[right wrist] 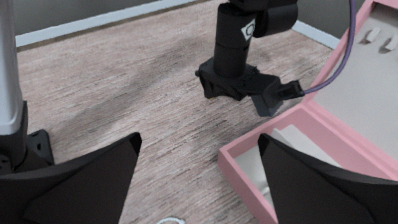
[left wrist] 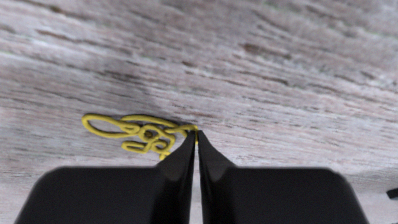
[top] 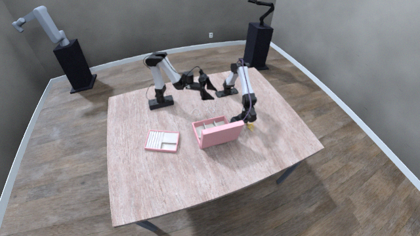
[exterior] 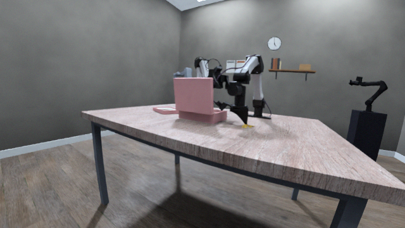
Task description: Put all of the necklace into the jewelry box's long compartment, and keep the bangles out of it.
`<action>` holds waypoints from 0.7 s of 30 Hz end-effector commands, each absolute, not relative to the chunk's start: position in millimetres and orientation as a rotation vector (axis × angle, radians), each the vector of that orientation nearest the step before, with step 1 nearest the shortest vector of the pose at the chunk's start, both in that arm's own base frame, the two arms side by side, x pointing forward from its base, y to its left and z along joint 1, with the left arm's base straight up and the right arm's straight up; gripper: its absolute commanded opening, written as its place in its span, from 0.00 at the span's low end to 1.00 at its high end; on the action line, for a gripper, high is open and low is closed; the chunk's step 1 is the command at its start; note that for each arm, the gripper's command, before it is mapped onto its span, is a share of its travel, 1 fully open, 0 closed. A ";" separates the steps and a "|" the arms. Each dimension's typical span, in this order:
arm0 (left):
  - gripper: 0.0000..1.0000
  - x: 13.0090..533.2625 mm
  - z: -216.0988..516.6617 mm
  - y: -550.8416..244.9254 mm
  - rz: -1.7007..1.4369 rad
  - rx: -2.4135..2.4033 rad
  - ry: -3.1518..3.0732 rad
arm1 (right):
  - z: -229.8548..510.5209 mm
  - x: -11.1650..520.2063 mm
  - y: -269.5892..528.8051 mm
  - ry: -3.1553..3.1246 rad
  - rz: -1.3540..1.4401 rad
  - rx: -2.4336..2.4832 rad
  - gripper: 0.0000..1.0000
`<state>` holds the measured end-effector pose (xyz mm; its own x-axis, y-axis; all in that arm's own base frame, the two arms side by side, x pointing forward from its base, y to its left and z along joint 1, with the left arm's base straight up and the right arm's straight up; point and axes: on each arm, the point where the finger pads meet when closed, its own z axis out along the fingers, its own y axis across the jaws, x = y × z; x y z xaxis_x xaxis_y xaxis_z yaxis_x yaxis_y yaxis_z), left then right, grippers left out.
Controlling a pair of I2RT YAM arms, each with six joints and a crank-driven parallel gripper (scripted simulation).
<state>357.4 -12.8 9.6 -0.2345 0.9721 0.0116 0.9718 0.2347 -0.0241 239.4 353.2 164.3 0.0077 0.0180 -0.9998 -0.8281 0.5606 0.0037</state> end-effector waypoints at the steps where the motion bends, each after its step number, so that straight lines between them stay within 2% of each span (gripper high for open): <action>1: 0.00 368.1 44.4 -14.2 -0.027 -1.962 -2.492 | 189.4 245.6 360.5 1.356 0.778 -0.715 1.00; 21: 0.00 365.1 129.5 -14.1 -0.011 -1.951 -2.478 | 189.5 245.6 360.5 1.355 0.778 -0.715 1.00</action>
